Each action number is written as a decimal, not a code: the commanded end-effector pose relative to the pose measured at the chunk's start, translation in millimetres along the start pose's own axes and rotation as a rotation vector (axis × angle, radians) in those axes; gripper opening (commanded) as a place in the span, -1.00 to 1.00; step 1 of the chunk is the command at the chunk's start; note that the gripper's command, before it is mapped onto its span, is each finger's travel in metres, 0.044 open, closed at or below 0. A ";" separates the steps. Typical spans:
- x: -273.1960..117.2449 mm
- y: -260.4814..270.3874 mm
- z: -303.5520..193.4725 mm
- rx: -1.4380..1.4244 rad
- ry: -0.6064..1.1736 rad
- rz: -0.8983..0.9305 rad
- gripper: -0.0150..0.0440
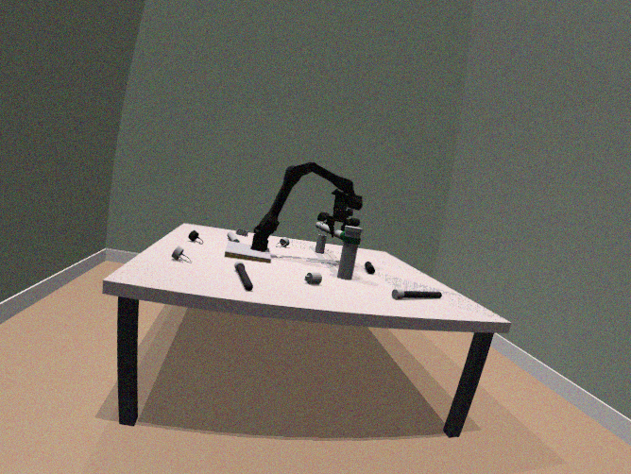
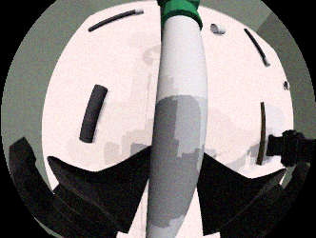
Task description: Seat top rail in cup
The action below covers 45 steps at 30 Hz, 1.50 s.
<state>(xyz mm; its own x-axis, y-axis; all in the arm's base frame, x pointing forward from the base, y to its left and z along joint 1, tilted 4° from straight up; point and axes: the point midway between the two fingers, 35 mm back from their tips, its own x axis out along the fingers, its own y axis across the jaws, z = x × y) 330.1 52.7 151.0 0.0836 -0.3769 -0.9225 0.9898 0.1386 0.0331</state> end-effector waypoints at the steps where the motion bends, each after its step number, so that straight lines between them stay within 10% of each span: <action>1: -1.6 0.2 7.7 0.003 -0.014 0.011 -0.49; 45: 0.3 0.0 0.3 0.000 0.004 0.002 -0.49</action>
<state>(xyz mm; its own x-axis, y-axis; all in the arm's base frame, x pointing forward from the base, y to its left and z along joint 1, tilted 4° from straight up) 330.1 52.4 150.7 0.0848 -0.3729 -0.9240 0.9897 0.1390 0.0347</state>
